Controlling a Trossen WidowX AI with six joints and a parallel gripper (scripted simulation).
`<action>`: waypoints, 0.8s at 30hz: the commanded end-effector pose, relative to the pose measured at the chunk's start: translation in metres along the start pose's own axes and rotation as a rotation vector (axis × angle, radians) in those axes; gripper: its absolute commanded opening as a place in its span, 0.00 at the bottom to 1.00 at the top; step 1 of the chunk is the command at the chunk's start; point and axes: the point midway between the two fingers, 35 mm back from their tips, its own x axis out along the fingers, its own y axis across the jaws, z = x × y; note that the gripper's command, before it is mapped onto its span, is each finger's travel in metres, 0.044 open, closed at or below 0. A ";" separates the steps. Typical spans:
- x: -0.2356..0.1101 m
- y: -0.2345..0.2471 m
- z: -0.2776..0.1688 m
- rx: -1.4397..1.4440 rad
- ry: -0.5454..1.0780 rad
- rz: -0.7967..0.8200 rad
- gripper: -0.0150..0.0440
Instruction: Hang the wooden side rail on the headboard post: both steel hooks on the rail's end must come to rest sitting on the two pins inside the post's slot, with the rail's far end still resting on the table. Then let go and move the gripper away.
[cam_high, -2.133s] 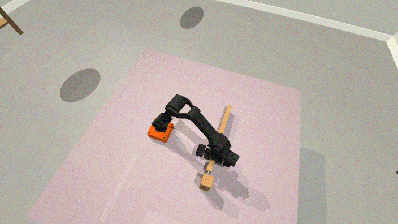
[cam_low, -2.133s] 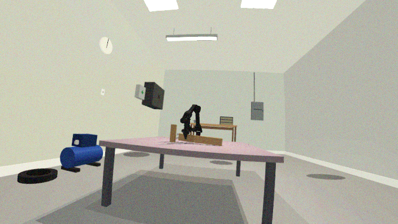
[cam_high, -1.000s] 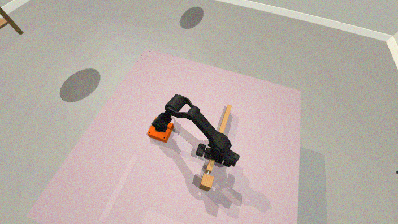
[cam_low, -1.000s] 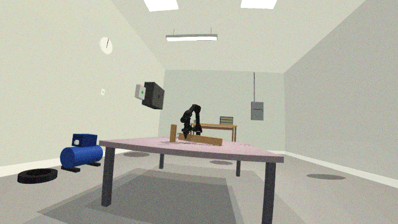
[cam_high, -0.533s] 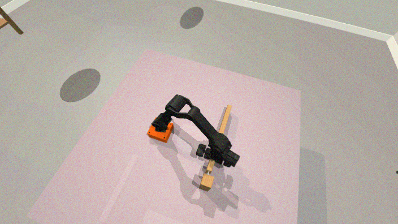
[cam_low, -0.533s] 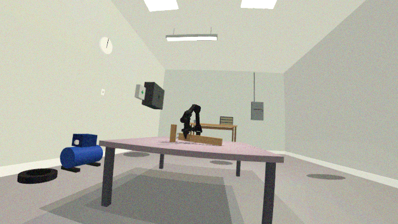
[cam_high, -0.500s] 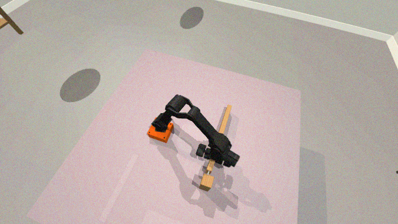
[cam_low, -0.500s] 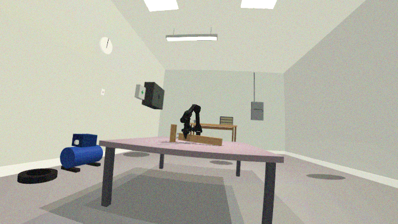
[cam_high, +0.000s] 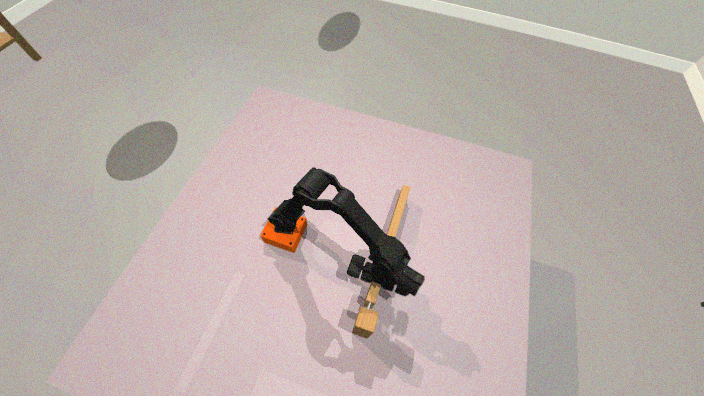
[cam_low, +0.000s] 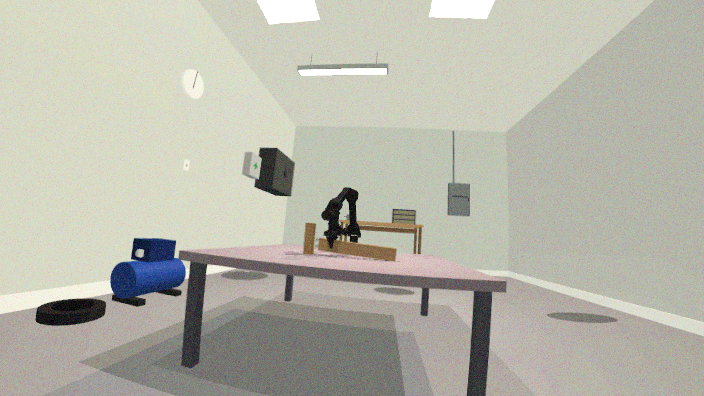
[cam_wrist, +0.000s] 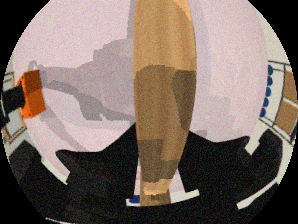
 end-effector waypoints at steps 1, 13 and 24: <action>-0.005 -0.003 -0.003 0.007 0.006 -0.017 0.25; -0.006 -0.004 -0.004 0.007 0.006 -0.017 0.25; -0.006 -0.005 -0.005 0.006 0.006 -0.017 0.25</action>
